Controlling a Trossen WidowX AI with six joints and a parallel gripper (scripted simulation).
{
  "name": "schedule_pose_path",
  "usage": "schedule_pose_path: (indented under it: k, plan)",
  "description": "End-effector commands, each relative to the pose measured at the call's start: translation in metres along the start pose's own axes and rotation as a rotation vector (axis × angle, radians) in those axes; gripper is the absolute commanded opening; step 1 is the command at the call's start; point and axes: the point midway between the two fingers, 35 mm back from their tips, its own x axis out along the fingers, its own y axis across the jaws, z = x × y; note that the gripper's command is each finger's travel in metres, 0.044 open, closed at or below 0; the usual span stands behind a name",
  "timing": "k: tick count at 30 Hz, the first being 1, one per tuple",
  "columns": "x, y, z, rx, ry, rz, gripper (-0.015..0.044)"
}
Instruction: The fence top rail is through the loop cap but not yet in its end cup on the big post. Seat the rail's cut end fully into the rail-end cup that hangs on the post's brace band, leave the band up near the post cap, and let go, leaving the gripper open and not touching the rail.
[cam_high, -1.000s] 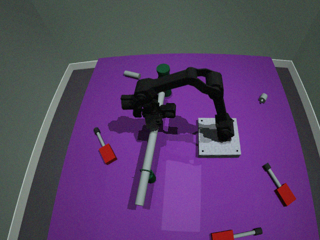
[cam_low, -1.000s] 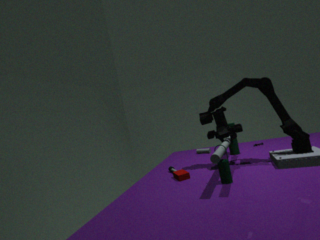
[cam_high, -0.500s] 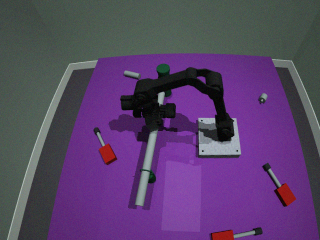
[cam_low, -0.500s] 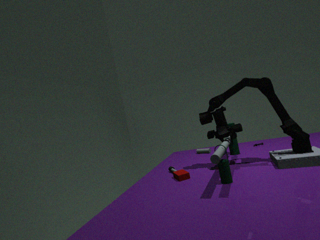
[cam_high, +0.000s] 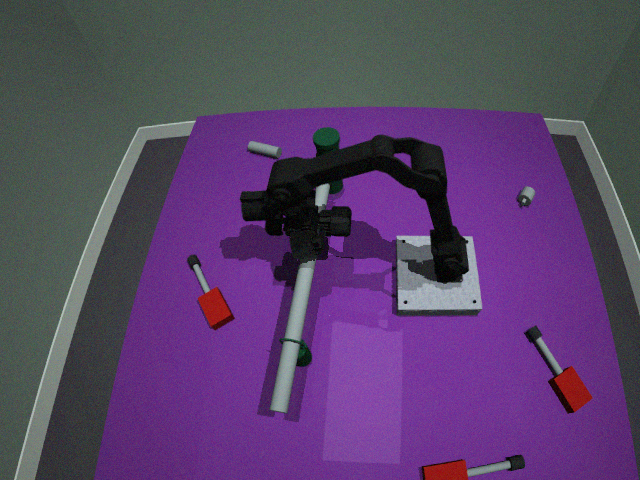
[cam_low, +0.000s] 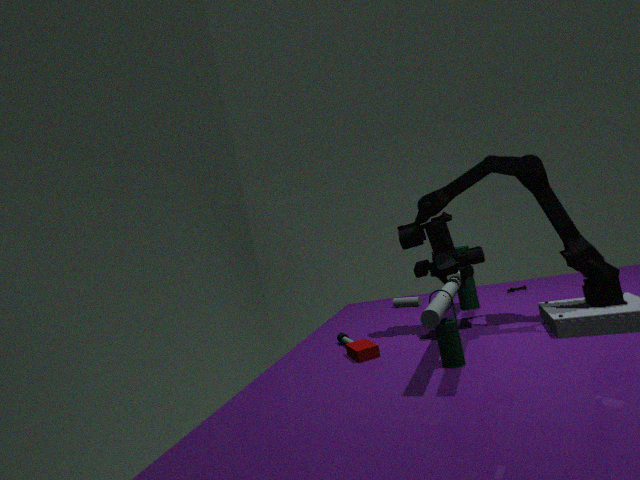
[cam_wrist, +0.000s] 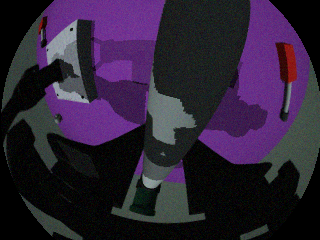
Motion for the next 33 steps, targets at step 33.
schedule_pose_path:
  k: [33]
  plan:
    - [0.004,0.000,-0.017,0.000,0.001,0.000,0.0000]
